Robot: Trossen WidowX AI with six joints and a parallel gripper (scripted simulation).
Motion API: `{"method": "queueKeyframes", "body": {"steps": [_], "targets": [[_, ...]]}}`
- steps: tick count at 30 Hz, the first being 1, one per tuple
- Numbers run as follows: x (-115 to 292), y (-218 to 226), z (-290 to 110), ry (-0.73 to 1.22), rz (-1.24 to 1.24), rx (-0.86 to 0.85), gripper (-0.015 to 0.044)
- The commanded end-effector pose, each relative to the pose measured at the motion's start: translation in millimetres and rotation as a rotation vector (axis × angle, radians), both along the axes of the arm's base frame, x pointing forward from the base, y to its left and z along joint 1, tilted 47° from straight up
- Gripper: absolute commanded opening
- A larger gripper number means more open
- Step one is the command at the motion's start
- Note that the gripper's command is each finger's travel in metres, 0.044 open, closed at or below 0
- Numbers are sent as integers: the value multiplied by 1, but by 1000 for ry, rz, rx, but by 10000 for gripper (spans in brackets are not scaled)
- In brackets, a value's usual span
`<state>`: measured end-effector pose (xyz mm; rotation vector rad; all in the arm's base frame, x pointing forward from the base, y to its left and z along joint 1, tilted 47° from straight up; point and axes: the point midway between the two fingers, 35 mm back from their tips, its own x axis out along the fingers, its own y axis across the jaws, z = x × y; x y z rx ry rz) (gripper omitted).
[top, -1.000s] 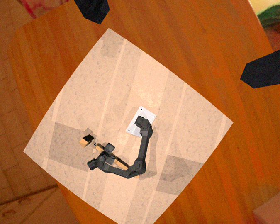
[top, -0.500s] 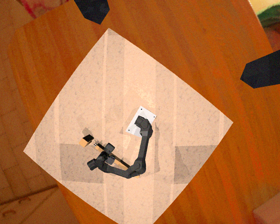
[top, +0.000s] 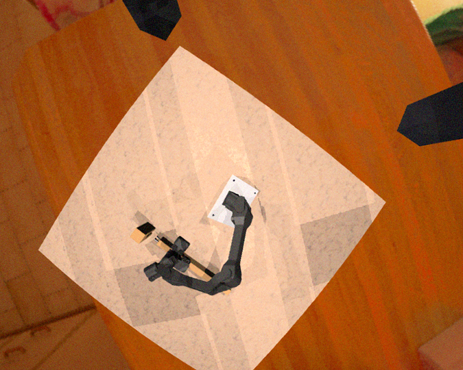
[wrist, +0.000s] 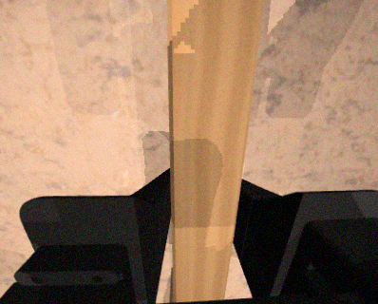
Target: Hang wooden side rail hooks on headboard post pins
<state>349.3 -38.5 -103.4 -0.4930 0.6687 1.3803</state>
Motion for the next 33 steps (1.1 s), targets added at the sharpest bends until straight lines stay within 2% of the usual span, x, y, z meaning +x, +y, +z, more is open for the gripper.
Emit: {"method": "queueKeyframes", "body": {"steps": [1,33], "targets": [[1,-4,2,-7,-7,-1,0],[0,-8,6,-7,-7,-1,0]]}}
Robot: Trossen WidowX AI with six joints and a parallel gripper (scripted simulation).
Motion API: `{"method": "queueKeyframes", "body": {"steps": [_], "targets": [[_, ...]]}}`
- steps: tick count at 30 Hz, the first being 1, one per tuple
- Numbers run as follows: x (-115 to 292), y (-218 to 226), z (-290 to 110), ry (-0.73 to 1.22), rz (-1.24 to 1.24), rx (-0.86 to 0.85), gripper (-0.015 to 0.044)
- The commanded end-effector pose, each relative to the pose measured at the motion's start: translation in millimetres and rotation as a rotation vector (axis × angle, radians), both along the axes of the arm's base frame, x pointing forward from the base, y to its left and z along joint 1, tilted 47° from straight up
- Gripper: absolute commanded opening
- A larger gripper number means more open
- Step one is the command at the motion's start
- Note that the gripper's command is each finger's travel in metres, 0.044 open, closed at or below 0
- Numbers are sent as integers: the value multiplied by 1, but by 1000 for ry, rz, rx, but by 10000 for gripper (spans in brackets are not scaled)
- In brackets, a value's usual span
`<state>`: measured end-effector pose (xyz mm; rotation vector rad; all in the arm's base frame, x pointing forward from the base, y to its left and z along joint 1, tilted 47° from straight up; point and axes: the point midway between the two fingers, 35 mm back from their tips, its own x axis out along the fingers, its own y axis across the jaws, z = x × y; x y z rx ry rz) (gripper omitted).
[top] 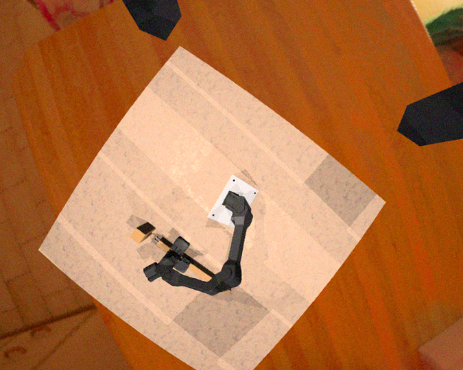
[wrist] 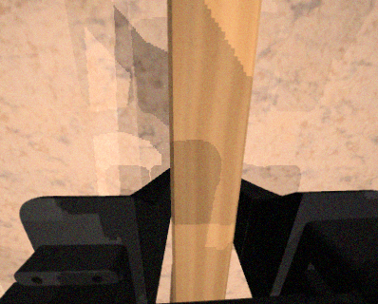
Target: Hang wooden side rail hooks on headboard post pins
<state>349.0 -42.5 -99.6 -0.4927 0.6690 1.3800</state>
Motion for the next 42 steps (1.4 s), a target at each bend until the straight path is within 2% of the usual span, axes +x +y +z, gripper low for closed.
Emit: {"method": "queueKeyframes", "body": {"steps": [1,42], "targets": [[1,-4,2,-7,-7,-1,0],[2,-7,1,-7,-7,-1,0]]}}
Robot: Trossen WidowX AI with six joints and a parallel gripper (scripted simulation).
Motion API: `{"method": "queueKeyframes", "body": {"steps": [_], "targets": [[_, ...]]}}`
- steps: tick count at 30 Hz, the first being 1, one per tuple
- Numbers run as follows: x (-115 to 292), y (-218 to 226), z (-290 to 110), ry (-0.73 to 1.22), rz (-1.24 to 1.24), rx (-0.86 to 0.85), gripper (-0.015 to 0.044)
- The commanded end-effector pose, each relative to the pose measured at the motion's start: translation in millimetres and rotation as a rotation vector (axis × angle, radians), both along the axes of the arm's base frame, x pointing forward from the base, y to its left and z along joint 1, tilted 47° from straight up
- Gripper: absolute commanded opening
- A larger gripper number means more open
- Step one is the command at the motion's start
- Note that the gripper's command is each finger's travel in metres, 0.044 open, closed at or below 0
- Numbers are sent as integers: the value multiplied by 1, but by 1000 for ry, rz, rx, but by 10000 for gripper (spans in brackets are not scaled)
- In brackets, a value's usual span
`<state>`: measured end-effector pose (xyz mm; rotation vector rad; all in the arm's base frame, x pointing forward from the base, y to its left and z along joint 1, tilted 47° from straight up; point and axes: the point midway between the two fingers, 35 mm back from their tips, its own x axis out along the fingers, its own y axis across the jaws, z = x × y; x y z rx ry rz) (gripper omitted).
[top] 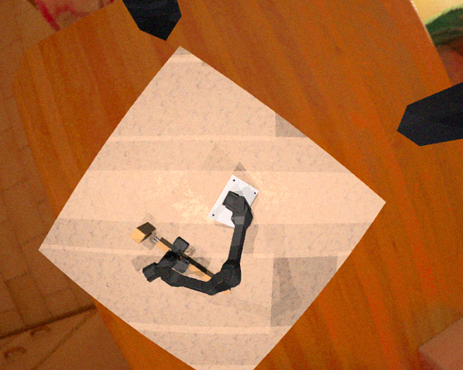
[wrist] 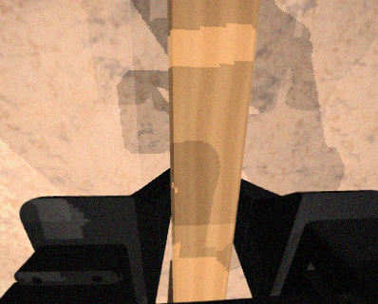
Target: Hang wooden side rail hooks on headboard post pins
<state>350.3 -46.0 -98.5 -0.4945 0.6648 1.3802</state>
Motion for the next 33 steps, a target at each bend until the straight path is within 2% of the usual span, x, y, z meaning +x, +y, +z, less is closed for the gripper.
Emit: {"method": "queueKeyframes", "body": {"steps": [1,33], "targets": [[1,-4,0,-4,-8,-3,0],[1,-6,-2,-4,-8,-3,0]]}}
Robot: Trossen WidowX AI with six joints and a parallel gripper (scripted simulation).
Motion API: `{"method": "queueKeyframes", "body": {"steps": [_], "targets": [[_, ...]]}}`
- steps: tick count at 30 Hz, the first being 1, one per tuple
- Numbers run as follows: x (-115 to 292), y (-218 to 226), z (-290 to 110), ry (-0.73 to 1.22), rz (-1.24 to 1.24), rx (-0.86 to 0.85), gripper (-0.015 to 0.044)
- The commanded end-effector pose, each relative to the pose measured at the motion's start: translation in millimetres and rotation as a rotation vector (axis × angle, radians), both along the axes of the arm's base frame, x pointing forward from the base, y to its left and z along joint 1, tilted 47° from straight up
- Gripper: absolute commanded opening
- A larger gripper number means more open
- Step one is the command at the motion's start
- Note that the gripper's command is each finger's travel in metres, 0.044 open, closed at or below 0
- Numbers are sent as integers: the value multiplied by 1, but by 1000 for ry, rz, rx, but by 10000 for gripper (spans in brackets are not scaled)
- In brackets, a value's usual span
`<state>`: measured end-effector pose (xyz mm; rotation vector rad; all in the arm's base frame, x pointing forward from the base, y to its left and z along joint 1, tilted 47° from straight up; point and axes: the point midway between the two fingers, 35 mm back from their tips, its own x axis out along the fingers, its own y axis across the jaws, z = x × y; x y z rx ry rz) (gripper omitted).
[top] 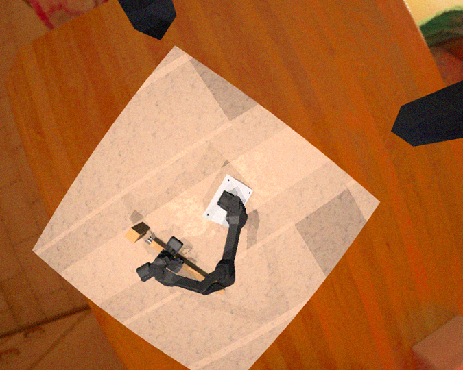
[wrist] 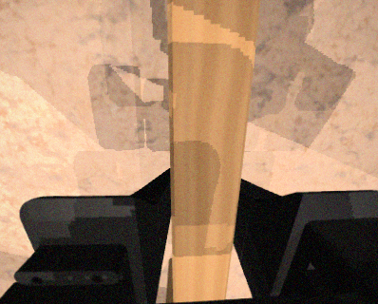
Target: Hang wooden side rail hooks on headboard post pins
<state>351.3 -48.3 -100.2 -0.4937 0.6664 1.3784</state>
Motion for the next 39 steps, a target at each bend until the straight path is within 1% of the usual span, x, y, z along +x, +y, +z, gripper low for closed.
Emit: {"method": "queueKeyframes", "body": {"steps": [1,39], "targets": [[-1,-3,-1,-5,-6,-2,0],[0,-6,-3,-5,-6,-2,0]]}}
